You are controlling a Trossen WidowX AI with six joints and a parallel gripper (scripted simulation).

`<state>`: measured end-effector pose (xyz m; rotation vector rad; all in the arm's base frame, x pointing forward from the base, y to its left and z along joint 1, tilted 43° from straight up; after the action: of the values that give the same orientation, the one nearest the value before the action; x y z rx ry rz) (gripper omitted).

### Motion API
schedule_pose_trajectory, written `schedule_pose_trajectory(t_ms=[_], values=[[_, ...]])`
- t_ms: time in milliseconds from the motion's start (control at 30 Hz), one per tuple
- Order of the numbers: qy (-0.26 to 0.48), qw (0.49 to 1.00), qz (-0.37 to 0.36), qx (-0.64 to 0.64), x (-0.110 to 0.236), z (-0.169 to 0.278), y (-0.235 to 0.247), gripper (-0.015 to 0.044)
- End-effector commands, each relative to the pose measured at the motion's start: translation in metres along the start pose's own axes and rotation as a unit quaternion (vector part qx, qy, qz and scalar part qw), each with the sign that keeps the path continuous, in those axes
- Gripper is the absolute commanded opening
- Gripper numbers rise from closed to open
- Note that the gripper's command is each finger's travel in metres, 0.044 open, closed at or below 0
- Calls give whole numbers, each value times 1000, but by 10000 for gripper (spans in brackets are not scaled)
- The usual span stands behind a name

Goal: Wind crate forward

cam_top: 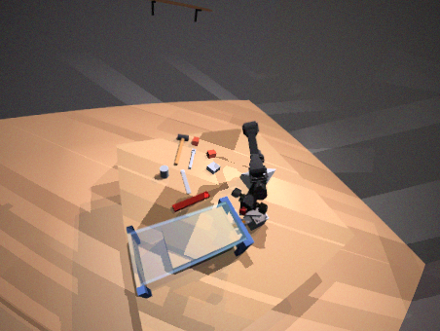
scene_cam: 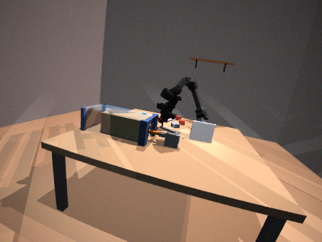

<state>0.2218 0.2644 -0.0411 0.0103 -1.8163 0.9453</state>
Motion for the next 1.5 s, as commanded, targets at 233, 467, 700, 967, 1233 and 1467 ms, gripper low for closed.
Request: schedule_pose_trajectory(t_ms=[233,467,700,967,1233,1467], values=[[-7,1000,-20,-10,-5,-13,26,0],[-7,1000,-20,-10,-7,-15,35,0],[-7,1000,-21,-11,-8,-17,45,0],[-8,1000,-21,-11,-9,-18,57,0],[-8,1000,-22,-11,-9,-18,68,0],[-8,1000,-22,-11,-9,-17,74,0]])
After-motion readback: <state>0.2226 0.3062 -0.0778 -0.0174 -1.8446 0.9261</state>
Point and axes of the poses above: the point midway between the two fingers, 35 mm back from their tips, its own x axis back along the fingers, its own y axis across the jaws, z = x × y, the point moved 7 cm from there along x, back along the fingers, and after that the axes turned 15 degrees about -x, right-handed, at the moved point
